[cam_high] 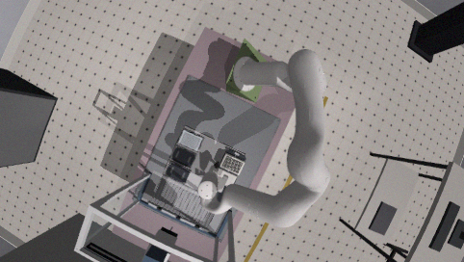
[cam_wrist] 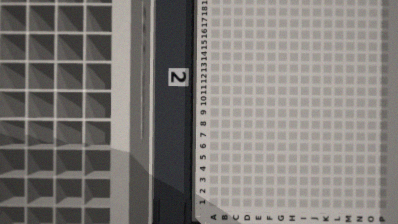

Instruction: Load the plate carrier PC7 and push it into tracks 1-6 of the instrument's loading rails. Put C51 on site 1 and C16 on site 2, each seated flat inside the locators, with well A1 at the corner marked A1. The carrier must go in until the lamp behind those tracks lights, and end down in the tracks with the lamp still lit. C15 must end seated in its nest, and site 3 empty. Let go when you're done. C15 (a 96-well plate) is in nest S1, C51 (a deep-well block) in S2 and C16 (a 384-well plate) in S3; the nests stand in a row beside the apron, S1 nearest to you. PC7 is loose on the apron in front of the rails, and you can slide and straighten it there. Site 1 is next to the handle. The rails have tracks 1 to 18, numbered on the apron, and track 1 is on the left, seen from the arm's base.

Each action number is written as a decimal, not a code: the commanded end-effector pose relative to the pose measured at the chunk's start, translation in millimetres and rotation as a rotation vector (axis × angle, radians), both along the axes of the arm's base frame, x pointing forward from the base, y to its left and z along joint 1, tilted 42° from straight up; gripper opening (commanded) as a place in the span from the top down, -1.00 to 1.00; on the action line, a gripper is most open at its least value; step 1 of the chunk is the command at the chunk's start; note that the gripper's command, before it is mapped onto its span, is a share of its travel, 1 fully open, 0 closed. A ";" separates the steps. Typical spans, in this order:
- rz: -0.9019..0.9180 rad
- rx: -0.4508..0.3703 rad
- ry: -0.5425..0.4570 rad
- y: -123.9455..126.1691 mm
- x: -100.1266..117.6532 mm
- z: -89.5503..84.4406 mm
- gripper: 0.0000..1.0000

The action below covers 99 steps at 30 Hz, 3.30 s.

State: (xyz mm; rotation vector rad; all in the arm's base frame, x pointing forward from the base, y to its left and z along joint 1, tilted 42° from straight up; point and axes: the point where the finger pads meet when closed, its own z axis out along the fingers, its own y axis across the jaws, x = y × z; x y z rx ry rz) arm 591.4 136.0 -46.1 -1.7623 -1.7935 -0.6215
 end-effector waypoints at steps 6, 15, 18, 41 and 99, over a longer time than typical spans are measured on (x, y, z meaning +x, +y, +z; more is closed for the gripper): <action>-0.001 0.000 -0.002 -0.4 1.0 1.0 -1.00; -0.001 0.000 -0.002 -0.4 1.0 1.0 -1.00; -0.001 0.000 -0.002 -0.8 1.0 0.6 -1.00; -0.001 0.000 -0.002 -8.9 1.1 -4.4 -1.00; -0.001 0.000 -0.002 -66.5 6.2 60.2 -1.00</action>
